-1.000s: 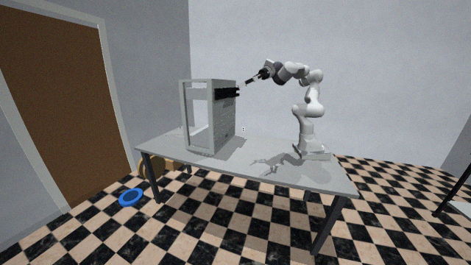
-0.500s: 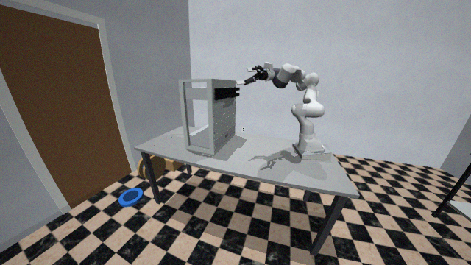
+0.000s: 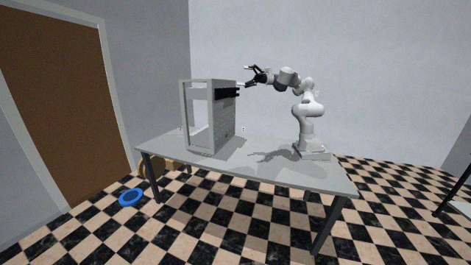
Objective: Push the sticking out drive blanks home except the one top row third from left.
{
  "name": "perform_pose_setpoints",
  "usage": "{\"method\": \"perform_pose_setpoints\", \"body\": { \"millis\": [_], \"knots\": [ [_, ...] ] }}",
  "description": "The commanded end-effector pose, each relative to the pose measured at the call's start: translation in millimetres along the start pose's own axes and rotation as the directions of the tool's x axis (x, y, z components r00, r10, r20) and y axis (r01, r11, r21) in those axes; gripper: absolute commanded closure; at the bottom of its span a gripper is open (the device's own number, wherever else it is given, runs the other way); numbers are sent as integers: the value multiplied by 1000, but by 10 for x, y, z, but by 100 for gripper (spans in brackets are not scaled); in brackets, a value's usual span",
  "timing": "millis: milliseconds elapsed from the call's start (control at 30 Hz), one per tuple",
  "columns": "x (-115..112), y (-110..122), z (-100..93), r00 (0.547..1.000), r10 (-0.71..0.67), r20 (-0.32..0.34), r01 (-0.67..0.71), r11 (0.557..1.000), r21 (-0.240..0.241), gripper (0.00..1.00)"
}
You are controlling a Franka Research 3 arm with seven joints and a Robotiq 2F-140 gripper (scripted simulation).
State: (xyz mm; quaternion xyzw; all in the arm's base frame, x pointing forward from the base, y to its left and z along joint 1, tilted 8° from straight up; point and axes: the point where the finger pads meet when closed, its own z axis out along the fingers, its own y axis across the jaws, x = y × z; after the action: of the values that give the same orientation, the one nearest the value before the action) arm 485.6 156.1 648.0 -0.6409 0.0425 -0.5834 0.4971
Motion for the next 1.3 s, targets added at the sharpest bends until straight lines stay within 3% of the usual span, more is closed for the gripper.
{"method": "perform_pose_setpoints", "body": {
  "millis": [0,200,267,767,833,1267],
  "knots": [
    [288,228,-155,987,103,-127,-108,994,-27,0],
    [469,539,-360,951,206,-229,-221,974,-42,0],
    [469,539,-360,951,206,-229,-221,974,-42,0],
    [678,1373,-970,791,396,-466,-474,879,-56,0],
    [678,1373,-970,791,396,-466,-474,879,-56,0],
    [645,1854,-1380,666,457,-589,-596,802,-52,0]
  ]
}}
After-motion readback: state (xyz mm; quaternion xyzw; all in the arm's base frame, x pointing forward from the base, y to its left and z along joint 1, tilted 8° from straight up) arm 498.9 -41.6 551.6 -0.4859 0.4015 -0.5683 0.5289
